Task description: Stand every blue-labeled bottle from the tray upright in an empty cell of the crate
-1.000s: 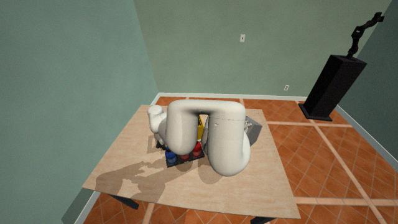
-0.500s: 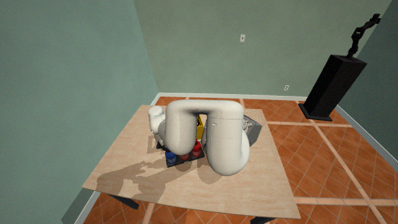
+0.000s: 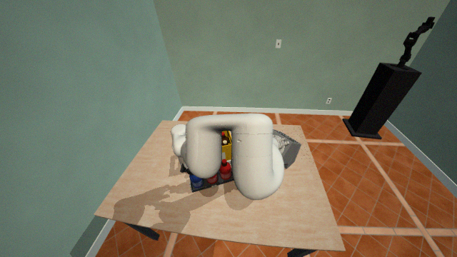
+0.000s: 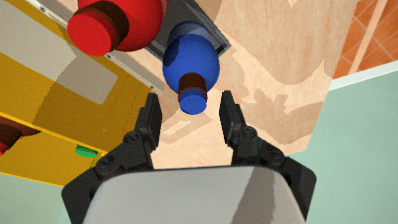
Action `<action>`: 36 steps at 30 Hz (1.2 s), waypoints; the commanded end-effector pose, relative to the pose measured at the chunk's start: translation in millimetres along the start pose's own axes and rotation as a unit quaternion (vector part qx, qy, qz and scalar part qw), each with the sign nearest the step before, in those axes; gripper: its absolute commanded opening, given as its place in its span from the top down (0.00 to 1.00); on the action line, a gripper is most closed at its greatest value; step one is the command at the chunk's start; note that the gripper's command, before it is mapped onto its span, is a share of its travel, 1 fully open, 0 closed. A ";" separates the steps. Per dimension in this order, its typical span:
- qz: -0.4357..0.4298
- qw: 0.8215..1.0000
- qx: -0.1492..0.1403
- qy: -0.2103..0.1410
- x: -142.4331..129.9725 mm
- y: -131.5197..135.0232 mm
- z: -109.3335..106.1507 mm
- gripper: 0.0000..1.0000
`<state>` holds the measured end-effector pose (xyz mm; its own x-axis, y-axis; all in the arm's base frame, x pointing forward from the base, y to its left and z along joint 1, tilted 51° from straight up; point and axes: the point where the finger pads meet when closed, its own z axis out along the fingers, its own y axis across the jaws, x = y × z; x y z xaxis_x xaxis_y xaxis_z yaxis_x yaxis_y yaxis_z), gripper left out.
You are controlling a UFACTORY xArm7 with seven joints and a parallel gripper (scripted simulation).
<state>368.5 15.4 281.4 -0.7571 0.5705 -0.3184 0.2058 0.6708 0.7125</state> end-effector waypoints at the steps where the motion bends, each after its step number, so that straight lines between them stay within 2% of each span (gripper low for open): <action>1: 0.000 1.000 -0.001 -0.002 -1.3 0.4 3.1 0.35; 15: 0.000 1.000 -0.001 -0.002 -1.3 0.4 16.6 0.35; 36: 0.000 1.000 -0.001 -0.002 -1.3 0.4 19.5 0.35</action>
<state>381.3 24.8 269.0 -0.7567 0.5706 -0.3190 0.2055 0.6708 0.7126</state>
